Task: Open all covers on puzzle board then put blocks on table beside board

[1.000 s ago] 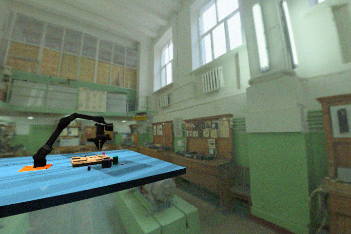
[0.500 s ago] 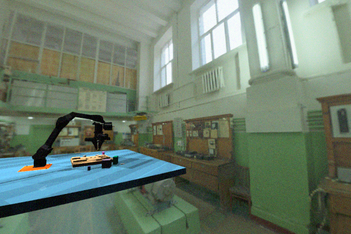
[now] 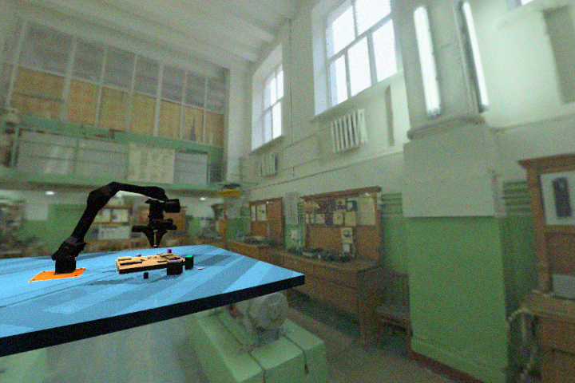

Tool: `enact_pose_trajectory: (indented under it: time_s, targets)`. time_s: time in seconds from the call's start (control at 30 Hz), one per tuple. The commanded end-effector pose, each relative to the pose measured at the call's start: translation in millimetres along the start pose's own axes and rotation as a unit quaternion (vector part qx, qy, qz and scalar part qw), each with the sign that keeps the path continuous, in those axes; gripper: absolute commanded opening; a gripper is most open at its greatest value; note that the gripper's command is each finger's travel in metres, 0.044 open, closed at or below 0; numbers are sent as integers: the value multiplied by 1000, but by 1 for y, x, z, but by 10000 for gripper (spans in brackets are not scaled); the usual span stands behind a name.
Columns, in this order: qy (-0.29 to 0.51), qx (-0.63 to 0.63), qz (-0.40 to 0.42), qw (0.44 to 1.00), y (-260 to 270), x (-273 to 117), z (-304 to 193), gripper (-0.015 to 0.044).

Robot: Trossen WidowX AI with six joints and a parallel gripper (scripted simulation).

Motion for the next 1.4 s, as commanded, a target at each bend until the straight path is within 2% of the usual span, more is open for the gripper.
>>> enact_pose_trajectory:
  time_s: [0.0, 0.47, 1.37]
  targets:
    - [1, -1, -1, 1000, -13, 1, 6, 80]
    - [0, -1, -4, 1000, -58, 1, 27, 80]
    - [0, -1, -4, 1000, -57, 42, 31, 80]
Point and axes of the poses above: the point midway between the two fingers, 35 mm back from their tips, its own x axis out along the fingers, its own y axis across the jaws, z = x × y, the point moved 2 cm from there along -x, back along the fingers, and after that the axes turned 2 degrees about -x, right-handed, at the moved point
